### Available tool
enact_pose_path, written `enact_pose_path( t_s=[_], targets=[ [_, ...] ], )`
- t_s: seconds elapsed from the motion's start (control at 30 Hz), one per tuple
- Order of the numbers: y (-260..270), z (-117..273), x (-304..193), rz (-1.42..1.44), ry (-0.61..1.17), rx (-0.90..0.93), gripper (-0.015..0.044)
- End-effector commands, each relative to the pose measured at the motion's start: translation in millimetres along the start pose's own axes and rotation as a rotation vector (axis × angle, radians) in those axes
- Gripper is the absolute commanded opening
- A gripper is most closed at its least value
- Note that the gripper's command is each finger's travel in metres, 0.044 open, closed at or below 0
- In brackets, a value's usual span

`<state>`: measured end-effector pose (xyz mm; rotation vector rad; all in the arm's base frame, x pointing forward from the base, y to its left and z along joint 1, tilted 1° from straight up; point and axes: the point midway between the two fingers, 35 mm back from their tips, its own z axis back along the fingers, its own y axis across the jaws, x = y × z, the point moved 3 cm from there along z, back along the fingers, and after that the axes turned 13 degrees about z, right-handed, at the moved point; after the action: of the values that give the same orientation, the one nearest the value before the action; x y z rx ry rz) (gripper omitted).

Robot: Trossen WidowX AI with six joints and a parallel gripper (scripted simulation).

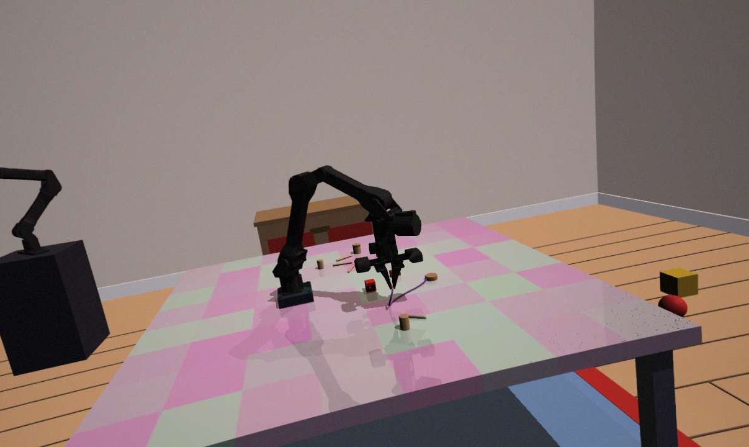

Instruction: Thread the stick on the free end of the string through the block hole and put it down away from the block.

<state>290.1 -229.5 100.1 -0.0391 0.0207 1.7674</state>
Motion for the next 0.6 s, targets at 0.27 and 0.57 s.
enact_pose_path(
  t_s=[0.27,0.57],
  targets=[
    [3.6,1.4,-16.5,0.002,0.007,0.000,0.0000],
    [7.2,1.1,-27.4,0.002,0.008,0.001,0.0000]
  ],
)
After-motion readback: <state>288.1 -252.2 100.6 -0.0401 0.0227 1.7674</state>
